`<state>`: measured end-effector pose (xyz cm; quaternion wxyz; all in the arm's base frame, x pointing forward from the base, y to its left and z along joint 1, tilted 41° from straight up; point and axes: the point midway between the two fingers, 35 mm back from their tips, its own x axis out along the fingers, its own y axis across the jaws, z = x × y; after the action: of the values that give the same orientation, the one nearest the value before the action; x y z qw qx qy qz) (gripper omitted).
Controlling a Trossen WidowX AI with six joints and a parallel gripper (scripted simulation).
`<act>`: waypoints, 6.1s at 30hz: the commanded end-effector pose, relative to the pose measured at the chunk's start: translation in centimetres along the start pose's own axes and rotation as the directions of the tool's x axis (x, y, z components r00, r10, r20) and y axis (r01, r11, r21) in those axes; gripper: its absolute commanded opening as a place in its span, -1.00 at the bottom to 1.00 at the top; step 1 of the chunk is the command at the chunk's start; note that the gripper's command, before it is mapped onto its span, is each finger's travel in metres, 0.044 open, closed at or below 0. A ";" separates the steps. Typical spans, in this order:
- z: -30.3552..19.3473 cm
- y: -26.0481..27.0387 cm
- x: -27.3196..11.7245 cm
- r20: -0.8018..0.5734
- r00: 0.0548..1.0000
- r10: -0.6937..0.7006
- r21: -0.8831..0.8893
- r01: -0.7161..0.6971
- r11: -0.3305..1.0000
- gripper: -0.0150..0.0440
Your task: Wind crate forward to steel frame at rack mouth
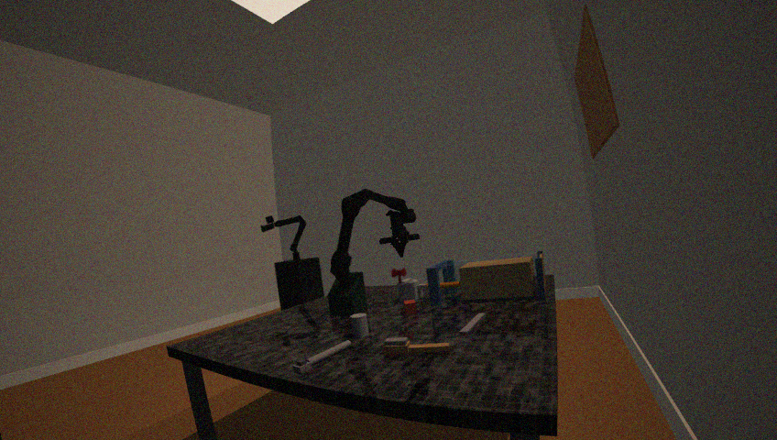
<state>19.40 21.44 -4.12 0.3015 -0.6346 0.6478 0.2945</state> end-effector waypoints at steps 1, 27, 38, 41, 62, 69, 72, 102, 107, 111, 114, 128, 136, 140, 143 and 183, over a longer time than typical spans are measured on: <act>-0.1 0.0 0.1 -0.002 1.000 -0.017 -0.062 0.016 0.998 -0.31; -4.0 0.5 1.7 -0.022 0.912 -0.409 -0.999 -0.004 0.045 1.00; -3.9 0.4 2.2 -0.022 0.912 -0.409 -0.999 -0.004 0.045 1.00; -3.9 0.4 2.7 -0.022 0.912 -0.409 -0.999 -0.004 0.044 1.00; -3.8 0.4 6.2 -0.021 0.913 -0.408 -0.999 -0.004 0.045 1.00; -3.9 0.4 7.3 -0.022 0.913 -0.408 -0.999 -0.004 0.045 1.00; -3.9 0.4 7.8 -0.022 0.913 -0.408 -0.999 -0.004 0.045 1.00; -4.0 0.5 8.7 -0.014 0.913 -0.407 -0.999 0.007 0.050 -0.40; -4.0 0.5 8.7 -0.014 0.913 -0.407 -0.999 0.007 0.050 -0.49; -4.1 0.5 9.0 -0.023 0.913 -0.408 -0.999 -0.005 0.045 -0.49; -4.1 0.5 9.0 -0.023 0.913 -0.408 -0.999 -0.005 0.045 -0.49; -4.0 -0.3 9.0 -0.023 0.912 -0.409 -0.999 -0.005 0.045 -0.49; -4.0 -1.1 9.0 -0.023 0.912 -0.409 -0.999 -0.005 0.046 -0.49; -3.9 -1.6 9.0 -0.023 0.912 -0.410 -0.999 -0.005 0.046 -0.49; -3.8 -2.0 9.0 -0.023 0.912 -0.410 -0.999 -0.005 0.046 -0.49; -1.4 -6.4 9.0 -0.023 0.911 -0.412 -0.999 -0.004 0.048 -0.49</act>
<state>25.24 14.29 -9.66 -0.2728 -0.7914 0.2125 0.5041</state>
